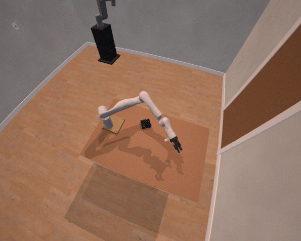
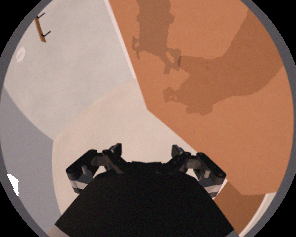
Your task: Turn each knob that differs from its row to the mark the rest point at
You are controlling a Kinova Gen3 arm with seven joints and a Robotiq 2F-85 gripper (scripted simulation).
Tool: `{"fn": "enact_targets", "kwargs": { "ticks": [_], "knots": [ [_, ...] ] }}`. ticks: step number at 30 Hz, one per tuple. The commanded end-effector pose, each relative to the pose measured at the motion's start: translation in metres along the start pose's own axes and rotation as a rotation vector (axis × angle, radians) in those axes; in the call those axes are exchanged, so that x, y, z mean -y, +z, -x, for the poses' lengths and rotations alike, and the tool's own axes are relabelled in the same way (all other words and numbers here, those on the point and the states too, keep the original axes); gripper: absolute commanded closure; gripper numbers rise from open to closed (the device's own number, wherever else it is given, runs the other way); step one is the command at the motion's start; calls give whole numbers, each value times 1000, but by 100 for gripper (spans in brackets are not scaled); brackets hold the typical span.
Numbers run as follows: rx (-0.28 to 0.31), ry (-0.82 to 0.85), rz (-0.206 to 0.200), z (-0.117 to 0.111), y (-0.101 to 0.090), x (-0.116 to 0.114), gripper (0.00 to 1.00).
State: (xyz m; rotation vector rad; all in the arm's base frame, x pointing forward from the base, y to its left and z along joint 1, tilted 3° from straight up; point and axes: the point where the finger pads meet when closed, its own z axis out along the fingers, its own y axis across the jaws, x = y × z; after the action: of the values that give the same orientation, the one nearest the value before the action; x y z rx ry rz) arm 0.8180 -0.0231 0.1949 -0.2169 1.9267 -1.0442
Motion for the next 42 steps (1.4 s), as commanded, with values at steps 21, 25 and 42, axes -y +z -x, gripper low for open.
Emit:
{"fn": "enact_targets", "kwargs": {
  "ticks": [21, 25, 42],
  "knots": [
    [-87, 43, -7, -30, 10, 23, 0],
    [-87, 43, -7, -30, 10, 23, 0],
    [-164, 72, -6, -59, 15, 34, 0]
  ]
}}
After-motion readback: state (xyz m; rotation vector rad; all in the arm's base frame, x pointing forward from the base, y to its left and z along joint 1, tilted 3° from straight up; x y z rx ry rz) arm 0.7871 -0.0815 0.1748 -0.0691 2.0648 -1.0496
